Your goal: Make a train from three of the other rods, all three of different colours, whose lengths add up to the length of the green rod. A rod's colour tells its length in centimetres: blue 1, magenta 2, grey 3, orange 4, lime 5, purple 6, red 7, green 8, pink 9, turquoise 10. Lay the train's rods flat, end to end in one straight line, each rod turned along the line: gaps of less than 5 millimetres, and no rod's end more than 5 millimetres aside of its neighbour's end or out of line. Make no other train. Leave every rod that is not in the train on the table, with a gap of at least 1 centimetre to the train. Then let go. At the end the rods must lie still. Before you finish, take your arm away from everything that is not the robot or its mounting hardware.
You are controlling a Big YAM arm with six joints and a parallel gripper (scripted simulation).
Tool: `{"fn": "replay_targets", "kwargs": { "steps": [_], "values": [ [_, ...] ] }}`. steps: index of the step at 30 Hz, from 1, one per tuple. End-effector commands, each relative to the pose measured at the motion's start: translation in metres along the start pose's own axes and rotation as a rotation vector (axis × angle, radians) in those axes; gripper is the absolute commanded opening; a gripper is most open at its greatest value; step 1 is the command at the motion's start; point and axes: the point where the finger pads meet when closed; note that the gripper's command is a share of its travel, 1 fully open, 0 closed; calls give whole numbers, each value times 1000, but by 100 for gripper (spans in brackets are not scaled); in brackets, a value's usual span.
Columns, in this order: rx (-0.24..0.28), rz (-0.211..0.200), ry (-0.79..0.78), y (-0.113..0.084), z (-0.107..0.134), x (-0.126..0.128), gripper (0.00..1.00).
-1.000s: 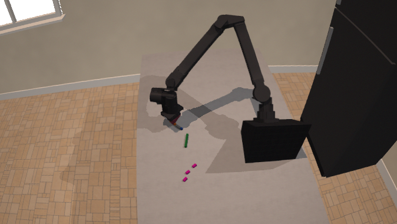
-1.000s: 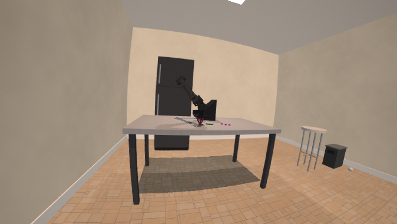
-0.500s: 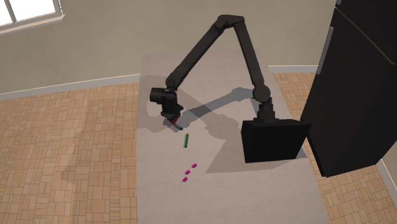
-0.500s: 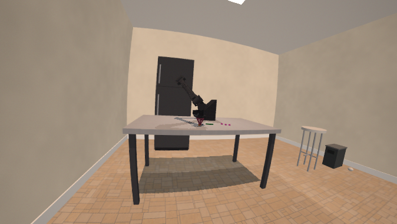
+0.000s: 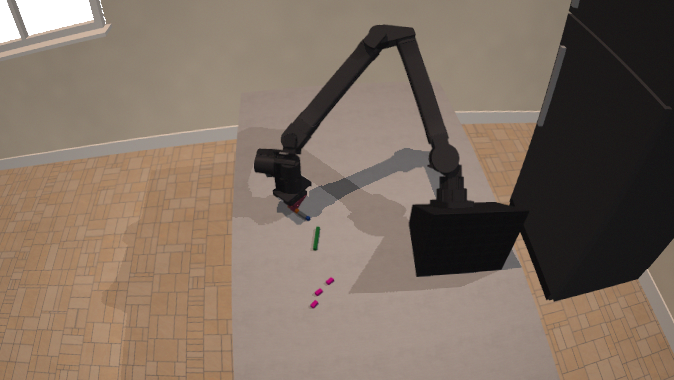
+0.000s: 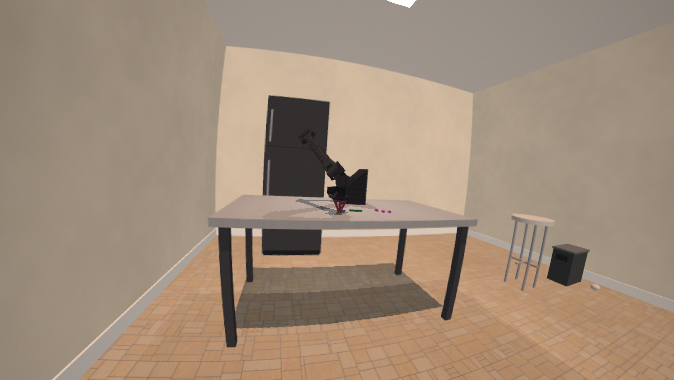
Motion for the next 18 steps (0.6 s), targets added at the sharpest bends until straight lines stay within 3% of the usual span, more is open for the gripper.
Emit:
{"fn": "replay_targets", "kwargs": {
  "steps": [1,8,18],
  "values": [
    [-9,-4,0,-1,-6,-1,12],
    [-9,-4,0,-1,-6,-1,23],
    [-9,-4,0,-1,-6,-1,23]
  ]
}}
Point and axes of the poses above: the point where the finger pads meet when closed, its own y axis out along the fingers, its own x axis across the jaws, z = x × y, and after that the axes turned 9 degrees about -y, right-handed
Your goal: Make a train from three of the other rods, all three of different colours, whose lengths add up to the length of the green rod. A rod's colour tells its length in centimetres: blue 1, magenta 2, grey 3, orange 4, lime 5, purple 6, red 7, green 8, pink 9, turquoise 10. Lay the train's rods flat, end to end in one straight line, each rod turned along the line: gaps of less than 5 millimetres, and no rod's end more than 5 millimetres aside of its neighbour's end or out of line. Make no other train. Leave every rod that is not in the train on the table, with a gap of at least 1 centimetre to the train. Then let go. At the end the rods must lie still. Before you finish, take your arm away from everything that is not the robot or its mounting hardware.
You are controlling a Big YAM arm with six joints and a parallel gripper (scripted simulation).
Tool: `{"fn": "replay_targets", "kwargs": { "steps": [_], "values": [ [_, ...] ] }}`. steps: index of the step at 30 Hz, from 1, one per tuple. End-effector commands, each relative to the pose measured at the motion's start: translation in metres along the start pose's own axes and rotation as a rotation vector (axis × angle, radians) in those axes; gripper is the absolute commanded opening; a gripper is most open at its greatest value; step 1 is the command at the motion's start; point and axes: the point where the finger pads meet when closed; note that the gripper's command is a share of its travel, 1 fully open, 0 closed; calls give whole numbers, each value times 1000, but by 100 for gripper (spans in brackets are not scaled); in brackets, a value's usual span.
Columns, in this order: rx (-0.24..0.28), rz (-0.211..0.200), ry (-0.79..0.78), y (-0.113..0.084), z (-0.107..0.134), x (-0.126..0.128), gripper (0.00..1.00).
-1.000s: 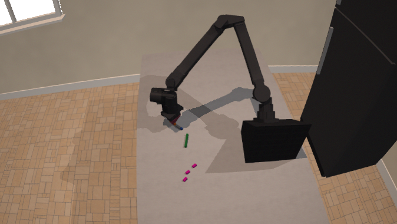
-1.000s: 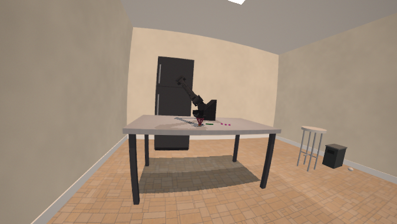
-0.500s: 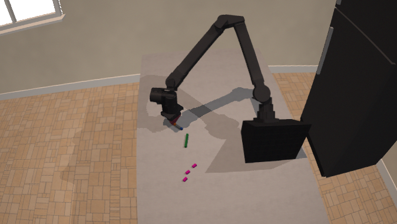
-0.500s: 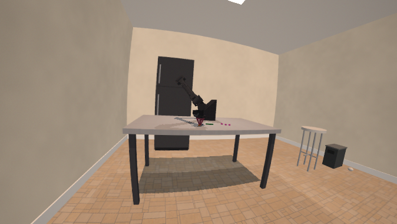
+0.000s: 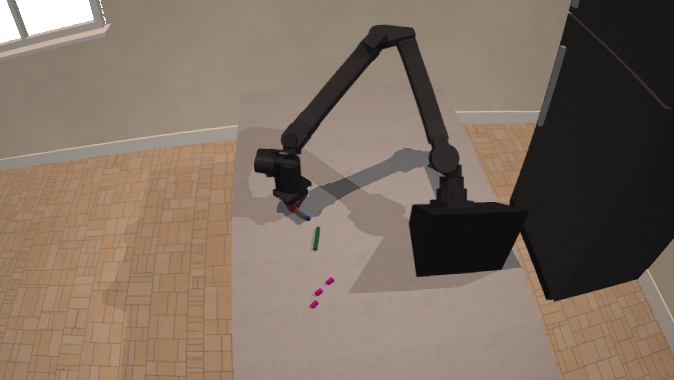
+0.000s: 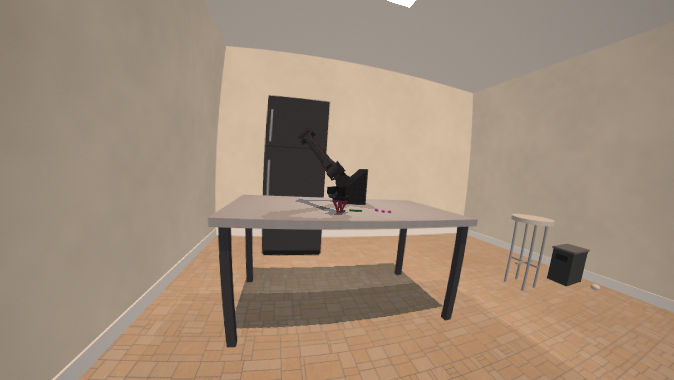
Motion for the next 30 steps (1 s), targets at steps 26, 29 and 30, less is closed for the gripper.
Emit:
{"fn": "replay_targets", "kwargs": {
  "steps": [26,29,30],
  "values": [
    [-49,-30,26,-109,-21,5,23],
    [-13,-7,-15,-96,2,6,23],
    [-17,-10,-9,-99,-1,6,23]
  ]
}}
Point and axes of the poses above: the point where the finger pads meet when closed, its own y axis out along the fingers, its own x axis across the jaws, z = x × y, and after that the axes turned 9 degrees about -y, right-handed
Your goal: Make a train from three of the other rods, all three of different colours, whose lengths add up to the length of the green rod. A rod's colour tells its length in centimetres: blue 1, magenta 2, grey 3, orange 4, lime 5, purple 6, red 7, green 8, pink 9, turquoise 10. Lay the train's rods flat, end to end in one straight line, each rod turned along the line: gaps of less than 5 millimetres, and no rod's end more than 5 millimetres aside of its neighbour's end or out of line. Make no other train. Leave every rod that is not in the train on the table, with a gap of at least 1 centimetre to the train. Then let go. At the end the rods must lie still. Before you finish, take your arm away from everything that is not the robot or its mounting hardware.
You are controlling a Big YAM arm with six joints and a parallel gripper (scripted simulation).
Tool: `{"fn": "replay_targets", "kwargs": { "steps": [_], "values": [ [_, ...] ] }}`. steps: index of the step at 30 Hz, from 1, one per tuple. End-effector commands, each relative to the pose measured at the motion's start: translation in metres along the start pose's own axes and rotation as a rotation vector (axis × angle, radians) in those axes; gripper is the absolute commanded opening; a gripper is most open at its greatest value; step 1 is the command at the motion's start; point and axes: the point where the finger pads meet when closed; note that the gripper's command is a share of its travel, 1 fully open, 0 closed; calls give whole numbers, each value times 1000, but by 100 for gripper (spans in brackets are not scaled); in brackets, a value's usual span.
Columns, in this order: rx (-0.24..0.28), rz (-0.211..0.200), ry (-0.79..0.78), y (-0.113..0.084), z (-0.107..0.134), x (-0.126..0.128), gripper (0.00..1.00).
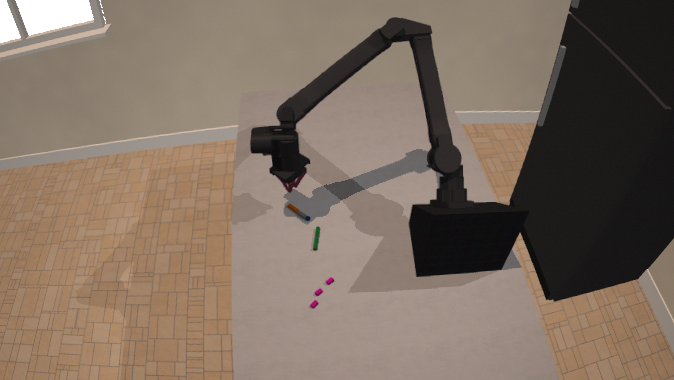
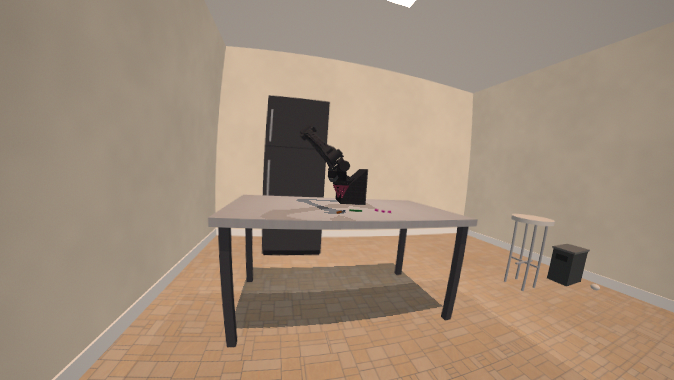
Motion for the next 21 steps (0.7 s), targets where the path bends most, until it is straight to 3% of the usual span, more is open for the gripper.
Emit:
{"fn": "replay_targets", "kwargs": {
  "steps": [1,4,5,21],
  "values": [
    [-22,-11,13,-16,-2,7,23],
    [-38,-22,32,-22,-11,8,23],
    [-39,-23,33,-22,-11,8,100],
    [-39,-23,33,-22,-11,8,100]
  ]
}}
Point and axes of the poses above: the point where the finger pads meet when closed, its own y axis out along the fingers, its own x axis across the jaws, z = x × y, and after that the axes turned 9 degrees about -y, right-handed
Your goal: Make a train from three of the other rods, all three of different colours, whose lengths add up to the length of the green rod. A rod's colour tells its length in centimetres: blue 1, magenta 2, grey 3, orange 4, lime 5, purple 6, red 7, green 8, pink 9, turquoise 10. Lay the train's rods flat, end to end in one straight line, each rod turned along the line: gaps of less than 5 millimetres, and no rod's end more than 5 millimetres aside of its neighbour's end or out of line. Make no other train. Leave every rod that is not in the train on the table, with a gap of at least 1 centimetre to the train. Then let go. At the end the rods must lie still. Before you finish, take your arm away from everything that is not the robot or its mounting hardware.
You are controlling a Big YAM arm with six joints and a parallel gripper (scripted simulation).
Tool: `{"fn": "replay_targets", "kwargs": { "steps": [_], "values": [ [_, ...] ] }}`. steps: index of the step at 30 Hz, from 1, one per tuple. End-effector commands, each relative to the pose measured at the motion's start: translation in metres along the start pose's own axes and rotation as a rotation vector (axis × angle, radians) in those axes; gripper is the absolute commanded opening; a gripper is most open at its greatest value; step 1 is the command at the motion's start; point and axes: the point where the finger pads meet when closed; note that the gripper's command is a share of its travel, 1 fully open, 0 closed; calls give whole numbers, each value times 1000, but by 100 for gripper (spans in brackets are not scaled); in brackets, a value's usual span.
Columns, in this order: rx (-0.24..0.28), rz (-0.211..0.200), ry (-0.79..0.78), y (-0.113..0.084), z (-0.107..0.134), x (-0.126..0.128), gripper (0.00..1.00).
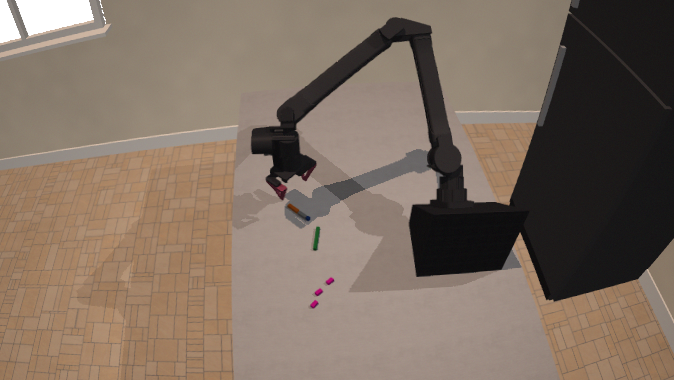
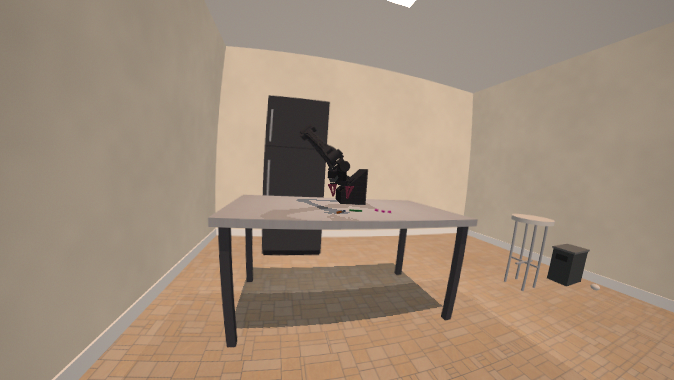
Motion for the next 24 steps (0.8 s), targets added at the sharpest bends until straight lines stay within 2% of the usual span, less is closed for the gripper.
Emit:
{"fn": "replay_targets", "kwargs": {
  "steps": [1,5,12,16,24],
  "values": [
    [-49,-29,20,-22,-14,10,100],
    [-49,-29,20,-24,-15,9,100],
    [-57,-35,30,-38,-21,7,100],
    [-56,-37,31,-55,-20,7,100],
    [-55,-43,32,-104,-18,6,100]
  ]
}}
Point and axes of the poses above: the point where the finger pads meet when closed, its own y axis out along the fingers, its own x axis across the jaws, z = x × y, and after that the axes turned 9 degrees about -y, right-handed
